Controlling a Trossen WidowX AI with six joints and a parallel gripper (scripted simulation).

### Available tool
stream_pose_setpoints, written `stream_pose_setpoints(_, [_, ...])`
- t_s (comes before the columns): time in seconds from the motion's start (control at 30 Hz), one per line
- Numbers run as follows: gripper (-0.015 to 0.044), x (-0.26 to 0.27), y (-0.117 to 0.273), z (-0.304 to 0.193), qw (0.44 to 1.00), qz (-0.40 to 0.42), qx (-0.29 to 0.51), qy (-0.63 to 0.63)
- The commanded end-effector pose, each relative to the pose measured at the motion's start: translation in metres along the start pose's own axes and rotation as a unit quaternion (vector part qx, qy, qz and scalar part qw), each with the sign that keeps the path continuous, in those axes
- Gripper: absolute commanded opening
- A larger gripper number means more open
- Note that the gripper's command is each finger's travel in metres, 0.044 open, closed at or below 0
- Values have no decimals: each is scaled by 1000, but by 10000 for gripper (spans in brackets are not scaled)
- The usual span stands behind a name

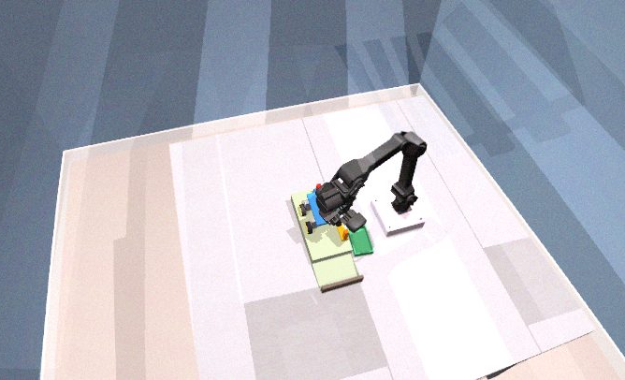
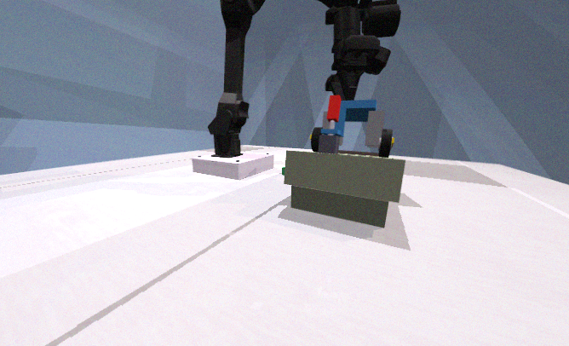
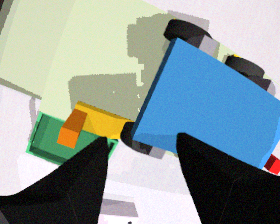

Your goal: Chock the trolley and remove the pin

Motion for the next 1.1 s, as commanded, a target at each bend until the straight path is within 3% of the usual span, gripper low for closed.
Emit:
stream_pose_setpoints(0.0, [190, -16, 1, -6, 997, -7, 9, 74])
stream_pose_setpoints(0.4, [190, -62, 1, -31, 955, -6, 45, 293])
stream_pose_setpoints(0.83, [190, -107, 1, -67, 854, 22, 81, 513])
stream_pose_setpoints(1.07, [190, -112, 1, -71, 839, 27, 84, 537])
Point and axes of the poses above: the point midway between the two fingers, 35 mm back from their tips, its own y axis back along the fingers, its own x axis across the jaws, z = x × y, the point moved 7 cm from there along y, back along the fingers, and after that the axes turned 15 degrees about y, right-handed, at the moved point
